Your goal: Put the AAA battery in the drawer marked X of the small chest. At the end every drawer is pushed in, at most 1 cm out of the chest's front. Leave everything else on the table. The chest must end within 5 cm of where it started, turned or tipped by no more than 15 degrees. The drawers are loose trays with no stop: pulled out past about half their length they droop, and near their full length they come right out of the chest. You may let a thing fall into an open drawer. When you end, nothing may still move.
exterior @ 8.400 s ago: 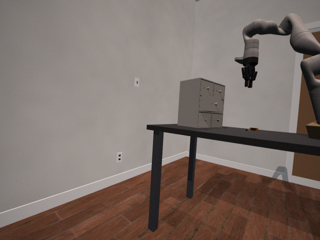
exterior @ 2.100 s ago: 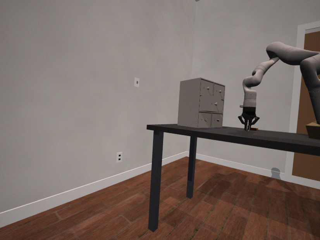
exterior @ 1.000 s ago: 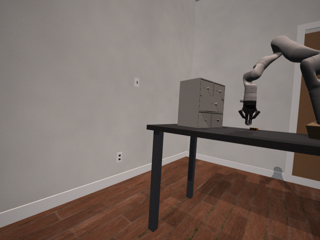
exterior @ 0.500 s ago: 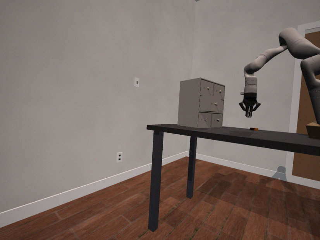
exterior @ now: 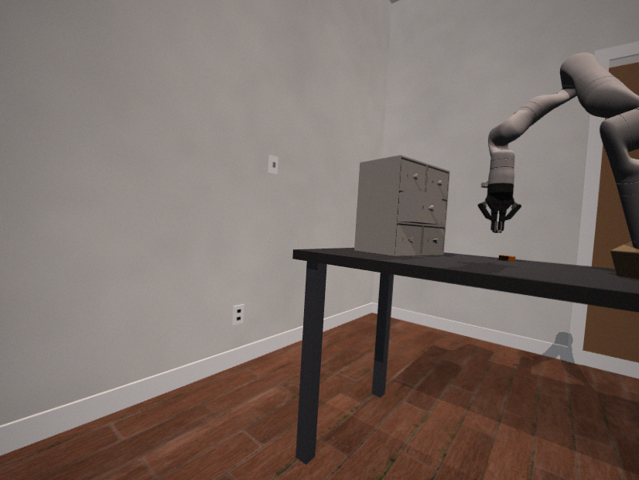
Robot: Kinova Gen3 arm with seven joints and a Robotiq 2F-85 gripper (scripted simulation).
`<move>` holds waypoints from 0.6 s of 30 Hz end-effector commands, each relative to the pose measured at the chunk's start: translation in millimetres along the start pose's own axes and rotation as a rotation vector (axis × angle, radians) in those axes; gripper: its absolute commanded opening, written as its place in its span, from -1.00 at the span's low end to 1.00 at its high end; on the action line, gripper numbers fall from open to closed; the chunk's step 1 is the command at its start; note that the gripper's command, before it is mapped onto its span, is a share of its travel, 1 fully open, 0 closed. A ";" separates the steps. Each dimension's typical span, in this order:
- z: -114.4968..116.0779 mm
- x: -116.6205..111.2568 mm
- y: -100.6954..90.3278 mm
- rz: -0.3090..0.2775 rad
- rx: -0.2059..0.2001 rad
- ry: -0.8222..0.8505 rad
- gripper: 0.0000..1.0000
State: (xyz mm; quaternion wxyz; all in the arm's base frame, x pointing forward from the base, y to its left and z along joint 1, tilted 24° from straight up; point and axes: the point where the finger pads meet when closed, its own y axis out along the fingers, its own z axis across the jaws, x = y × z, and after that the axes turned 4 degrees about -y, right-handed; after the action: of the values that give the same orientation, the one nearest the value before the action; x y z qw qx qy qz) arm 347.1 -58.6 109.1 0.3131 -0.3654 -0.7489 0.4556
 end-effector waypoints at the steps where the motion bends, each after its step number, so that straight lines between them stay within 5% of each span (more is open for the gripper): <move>1: -0.8 -2.5 -1.5 0.006 -0.002 0.001 -0.90; 18: -1.4 -2.0 -1.5 0.006 -0.002 0.011 -0.90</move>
State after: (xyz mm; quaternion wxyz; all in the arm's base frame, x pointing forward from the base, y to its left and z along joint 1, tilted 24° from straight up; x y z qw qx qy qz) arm 348.7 -60.0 110.3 0.3155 -0.3700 -0.7468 0.4538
